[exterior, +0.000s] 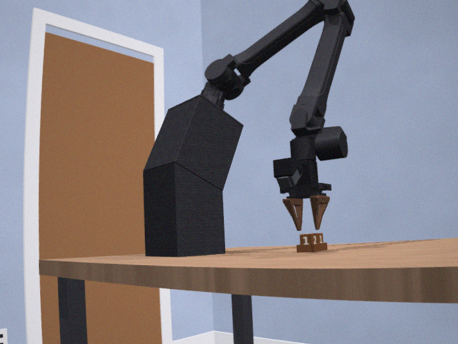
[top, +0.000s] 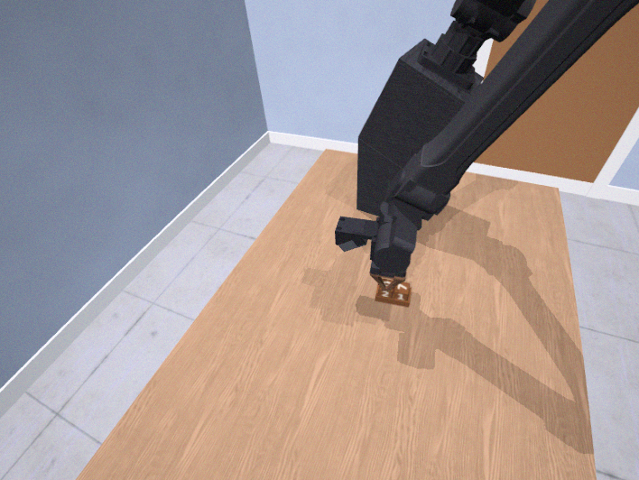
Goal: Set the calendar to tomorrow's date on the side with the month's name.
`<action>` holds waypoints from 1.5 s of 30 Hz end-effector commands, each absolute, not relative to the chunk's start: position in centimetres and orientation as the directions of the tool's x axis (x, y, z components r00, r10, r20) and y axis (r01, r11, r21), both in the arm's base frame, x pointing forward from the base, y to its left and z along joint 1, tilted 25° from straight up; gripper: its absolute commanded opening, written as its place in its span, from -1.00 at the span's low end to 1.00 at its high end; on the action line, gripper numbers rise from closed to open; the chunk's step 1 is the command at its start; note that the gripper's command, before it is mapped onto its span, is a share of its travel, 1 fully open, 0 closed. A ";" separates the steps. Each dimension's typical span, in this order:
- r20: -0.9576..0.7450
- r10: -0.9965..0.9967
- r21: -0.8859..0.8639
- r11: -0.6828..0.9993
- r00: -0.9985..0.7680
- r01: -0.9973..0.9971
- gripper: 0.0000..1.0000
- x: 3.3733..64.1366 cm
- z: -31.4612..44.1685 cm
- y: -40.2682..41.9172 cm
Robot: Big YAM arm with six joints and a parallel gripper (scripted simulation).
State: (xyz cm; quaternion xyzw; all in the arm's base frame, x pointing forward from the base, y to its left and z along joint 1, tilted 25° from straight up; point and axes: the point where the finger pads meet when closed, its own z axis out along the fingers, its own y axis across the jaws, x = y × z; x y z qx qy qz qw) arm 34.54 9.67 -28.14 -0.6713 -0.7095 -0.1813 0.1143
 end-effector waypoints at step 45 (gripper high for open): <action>0.402 0.913 0.110 0.034 -0.076 0.993 -0.11 34.8 -29.5 10.6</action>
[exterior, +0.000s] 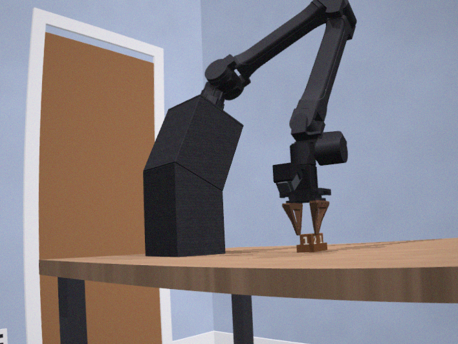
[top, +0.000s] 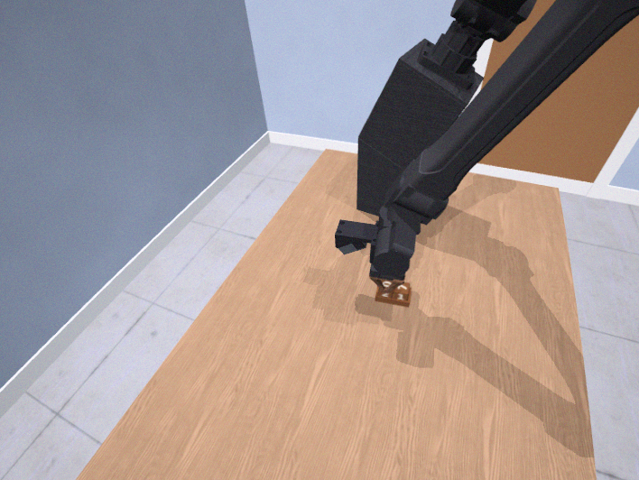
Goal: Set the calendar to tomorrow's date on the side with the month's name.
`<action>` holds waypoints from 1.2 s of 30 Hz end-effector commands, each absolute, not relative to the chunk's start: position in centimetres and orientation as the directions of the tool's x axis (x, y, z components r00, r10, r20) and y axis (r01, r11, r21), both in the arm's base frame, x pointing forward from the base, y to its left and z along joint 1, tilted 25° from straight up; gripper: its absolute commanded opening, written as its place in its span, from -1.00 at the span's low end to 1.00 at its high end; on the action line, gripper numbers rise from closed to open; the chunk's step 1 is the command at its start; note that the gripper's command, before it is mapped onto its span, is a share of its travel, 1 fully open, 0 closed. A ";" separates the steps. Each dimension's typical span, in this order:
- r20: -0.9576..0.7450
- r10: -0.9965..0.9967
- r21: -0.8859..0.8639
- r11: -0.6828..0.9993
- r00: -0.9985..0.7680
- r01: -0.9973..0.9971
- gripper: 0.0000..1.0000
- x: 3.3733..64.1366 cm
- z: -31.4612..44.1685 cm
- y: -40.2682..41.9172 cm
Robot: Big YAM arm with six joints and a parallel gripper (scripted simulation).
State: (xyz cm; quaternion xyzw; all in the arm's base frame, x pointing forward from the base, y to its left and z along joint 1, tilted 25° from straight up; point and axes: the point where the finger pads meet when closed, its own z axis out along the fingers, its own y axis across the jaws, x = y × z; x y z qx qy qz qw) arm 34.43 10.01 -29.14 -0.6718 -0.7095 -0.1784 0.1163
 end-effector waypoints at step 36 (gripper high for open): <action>0.402 0.912 0.126 0.034 -0.082 0.991 -0.11 35.5 -30.2 11.2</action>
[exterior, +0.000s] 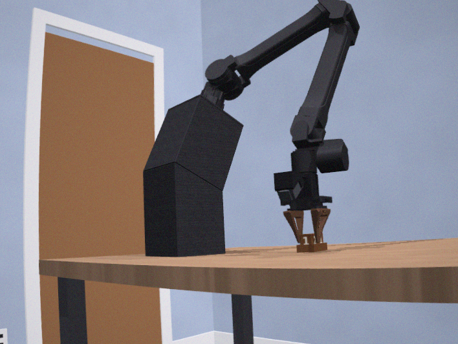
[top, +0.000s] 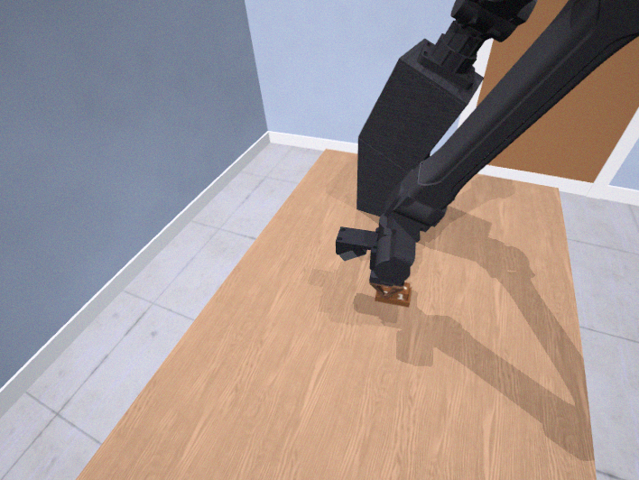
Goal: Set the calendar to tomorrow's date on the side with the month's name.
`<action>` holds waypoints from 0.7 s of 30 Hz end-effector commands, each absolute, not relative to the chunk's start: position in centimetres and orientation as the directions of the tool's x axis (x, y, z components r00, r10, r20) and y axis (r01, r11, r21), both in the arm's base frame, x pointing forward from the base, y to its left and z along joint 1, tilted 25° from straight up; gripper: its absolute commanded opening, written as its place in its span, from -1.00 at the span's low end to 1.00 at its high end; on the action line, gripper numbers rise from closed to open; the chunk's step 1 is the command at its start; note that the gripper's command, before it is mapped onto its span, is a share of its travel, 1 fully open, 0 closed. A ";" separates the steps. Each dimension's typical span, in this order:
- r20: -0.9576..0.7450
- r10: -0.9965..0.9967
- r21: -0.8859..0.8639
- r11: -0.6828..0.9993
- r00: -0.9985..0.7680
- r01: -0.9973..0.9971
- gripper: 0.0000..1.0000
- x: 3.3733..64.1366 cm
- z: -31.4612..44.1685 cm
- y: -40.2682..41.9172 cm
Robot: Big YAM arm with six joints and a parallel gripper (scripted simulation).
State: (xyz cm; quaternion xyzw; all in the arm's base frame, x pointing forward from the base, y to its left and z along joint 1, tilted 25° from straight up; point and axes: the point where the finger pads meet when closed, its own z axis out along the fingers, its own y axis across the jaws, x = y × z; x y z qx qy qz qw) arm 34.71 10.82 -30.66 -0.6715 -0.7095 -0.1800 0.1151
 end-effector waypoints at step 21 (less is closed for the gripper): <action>0.402 0.912 0.126 0.034 -0.083 0.991 -0.49 35.5 -30.2 11.2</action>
